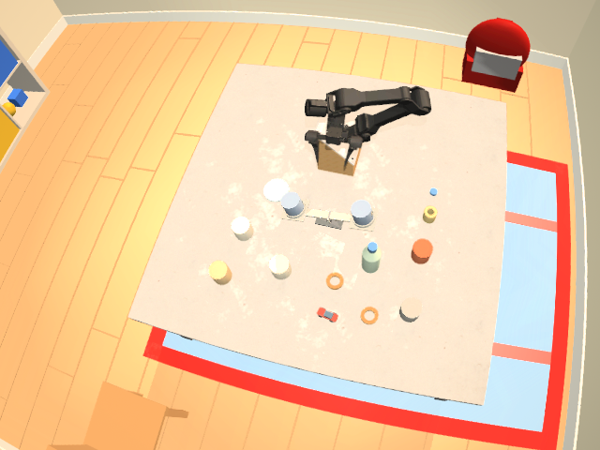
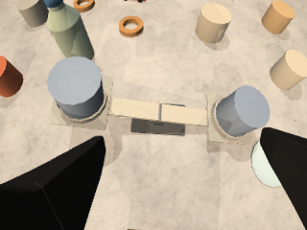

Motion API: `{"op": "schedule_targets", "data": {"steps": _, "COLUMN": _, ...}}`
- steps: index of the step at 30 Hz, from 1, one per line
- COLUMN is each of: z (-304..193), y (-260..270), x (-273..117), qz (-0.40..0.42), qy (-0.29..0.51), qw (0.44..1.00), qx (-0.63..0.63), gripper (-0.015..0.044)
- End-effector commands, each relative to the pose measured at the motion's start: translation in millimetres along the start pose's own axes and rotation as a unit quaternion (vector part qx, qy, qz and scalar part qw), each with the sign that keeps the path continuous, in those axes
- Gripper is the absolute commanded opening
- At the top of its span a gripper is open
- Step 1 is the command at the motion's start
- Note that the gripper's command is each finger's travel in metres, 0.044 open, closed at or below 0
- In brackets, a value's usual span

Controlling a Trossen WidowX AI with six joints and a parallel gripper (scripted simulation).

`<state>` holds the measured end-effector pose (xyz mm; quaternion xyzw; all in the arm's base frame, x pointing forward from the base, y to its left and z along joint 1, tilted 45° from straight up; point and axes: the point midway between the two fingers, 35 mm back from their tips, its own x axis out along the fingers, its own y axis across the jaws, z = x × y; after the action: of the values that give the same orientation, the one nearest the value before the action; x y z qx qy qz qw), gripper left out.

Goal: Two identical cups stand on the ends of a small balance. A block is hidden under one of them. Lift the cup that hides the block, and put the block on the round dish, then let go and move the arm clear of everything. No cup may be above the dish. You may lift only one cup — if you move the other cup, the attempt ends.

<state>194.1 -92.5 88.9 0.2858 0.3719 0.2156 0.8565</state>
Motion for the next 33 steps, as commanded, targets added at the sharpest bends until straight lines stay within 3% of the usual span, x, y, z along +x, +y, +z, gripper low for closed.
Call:
{"op": "schedule_targets", "data": {"steps": 1, "z": 5.4, "y": -9.3, "x": 4.2, "qz": 0.006, "qy": 0.026, "qw": 0.998, "qx": -0.051, "gripper": 0.0440}}
{"op": "schedule_targets", "data": {"steps": 17, "z": 20.1, "y": -52.9, "x": 40.2, "qz": 0.067, "qy": 0.129, "qw": 0.949, "qx": -0.281, "gripper": 0.0440}}
{"op": "schedule_targets", "data": {"steps": 33, "z": 19.8, "y": -96.8, "x": 96.8, "qz": 0.163, "qy": 0.205, "qw": 0.831, "qx": -0.491, "gripper": 0.0440}}
